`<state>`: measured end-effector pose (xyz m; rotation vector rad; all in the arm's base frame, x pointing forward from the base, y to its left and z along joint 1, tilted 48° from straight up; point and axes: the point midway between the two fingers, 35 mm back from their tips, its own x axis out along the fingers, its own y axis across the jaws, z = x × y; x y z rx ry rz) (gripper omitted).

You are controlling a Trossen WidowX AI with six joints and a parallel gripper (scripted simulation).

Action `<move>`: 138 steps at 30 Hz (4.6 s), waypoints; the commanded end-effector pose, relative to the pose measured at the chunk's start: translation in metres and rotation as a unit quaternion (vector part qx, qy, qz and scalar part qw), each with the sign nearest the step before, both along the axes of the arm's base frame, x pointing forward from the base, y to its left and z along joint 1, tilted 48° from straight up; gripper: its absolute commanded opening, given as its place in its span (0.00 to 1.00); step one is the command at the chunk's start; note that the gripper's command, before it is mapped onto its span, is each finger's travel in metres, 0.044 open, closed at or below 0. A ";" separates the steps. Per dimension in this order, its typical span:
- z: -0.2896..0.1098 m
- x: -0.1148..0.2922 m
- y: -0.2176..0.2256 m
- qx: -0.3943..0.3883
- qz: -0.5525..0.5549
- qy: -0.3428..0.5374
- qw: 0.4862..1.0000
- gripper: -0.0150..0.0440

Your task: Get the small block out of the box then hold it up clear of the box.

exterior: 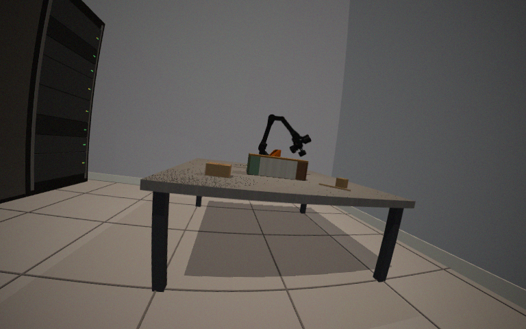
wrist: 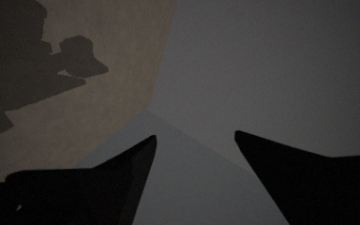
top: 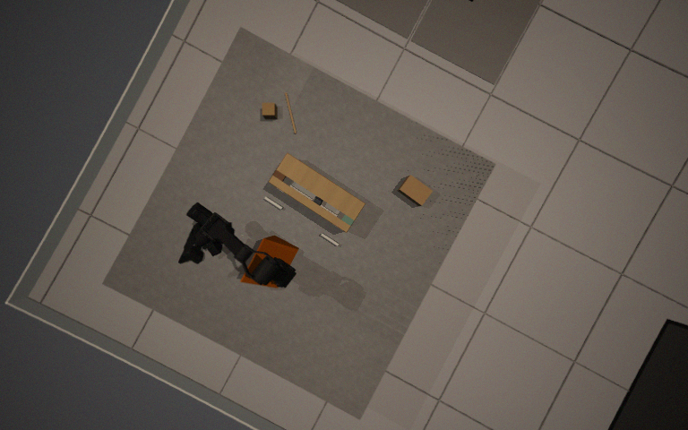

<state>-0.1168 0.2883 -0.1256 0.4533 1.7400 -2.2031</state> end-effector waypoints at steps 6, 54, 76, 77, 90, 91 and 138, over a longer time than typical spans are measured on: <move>0.011 0.054 0.021 0.055 -0.004 -0.097 0.994 0.93; 0.246 0.383 -0.224 -0.104 0.259 -0.537 0.796 0.93; 0.219 0.390 -0.247 -0.104 0.259 -0.538 0.796 0.93; 0.218 0.391 -0.248 -0.104 0.259 -0.538 0.795 0.93; 0.202 0.393 -0.262 -0.104 0.260 -0.538 0.795 0.93; 0.201 0.393 -0.264 -0.105 0.260 -0.538 0.795 0.93; 0.134 0.391 -0.214 -0.101 0.256 -0.540 0.795 0.93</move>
